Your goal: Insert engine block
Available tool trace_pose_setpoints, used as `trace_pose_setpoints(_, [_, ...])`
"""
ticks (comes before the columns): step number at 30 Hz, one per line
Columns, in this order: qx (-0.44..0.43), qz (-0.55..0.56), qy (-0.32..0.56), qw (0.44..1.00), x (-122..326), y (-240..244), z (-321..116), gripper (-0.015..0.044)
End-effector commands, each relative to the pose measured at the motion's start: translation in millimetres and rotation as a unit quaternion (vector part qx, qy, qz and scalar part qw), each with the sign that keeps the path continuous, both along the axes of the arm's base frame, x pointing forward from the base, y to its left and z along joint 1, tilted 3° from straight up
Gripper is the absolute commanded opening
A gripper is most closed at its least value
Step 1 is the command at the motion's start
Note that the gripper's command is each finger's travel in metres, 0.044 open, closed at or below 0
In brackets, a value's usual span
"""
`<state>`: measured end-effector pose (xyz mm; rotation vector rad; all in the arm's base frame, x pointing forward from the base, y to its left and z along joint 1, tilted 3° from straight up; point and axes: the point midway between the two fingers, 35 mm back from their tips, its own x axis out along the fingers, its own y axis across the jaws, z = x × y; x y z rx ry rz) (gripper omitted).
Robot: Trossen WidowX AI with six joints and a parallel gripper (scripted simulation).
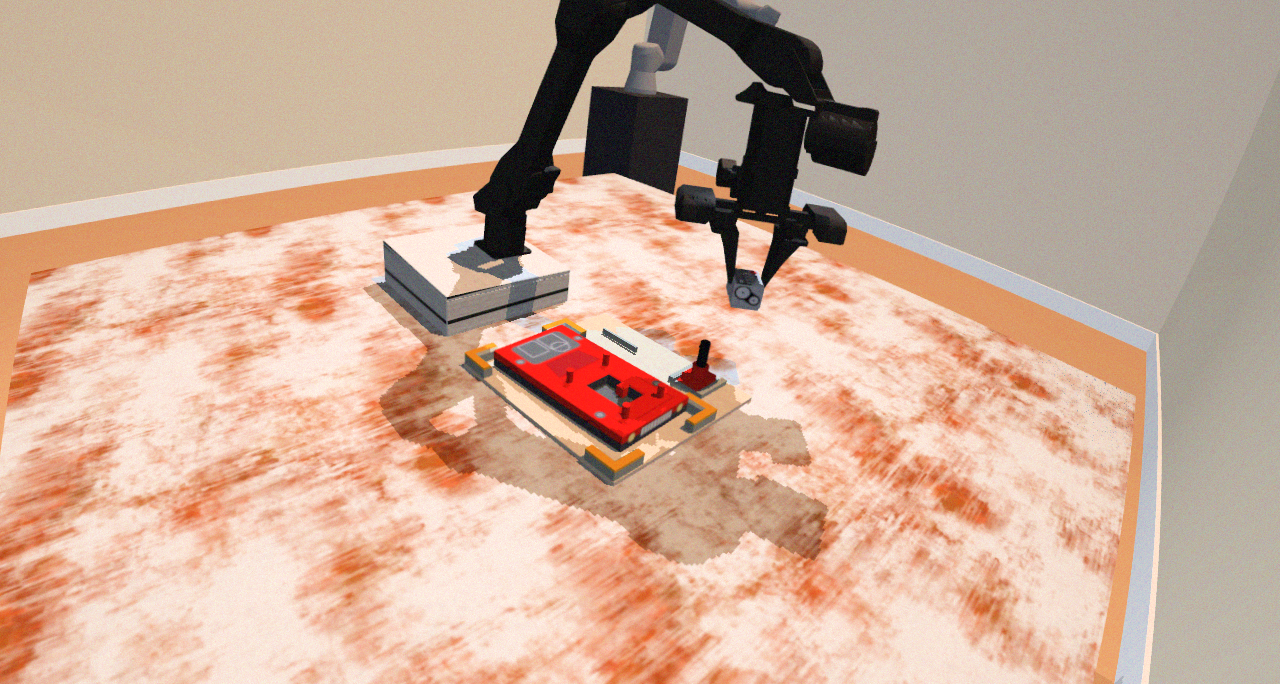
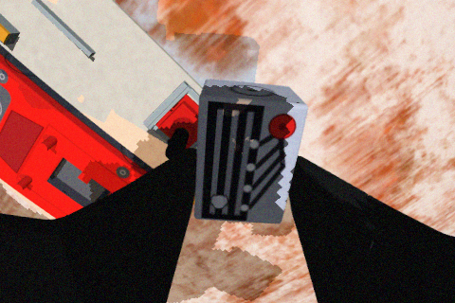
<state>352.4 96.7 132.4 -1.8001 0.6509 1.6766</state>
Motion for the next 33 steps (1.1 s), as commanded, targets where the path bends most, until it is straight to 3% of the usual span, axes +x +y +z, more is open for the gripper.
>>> trace_pose_setpoints(1, [0.006,-0.064,0.007,0.998,-0.9,-9.5,-5.8,0.0])
trace_pose_setpoints(17, [0.026,-0.332,0.017,0.943,3.0,-52.2,-21.5,0.0])
trace_pose_setpoints(33, [0.045,-0.576,0.025,0.816,0.8,-93.2,-37.1,0.0])
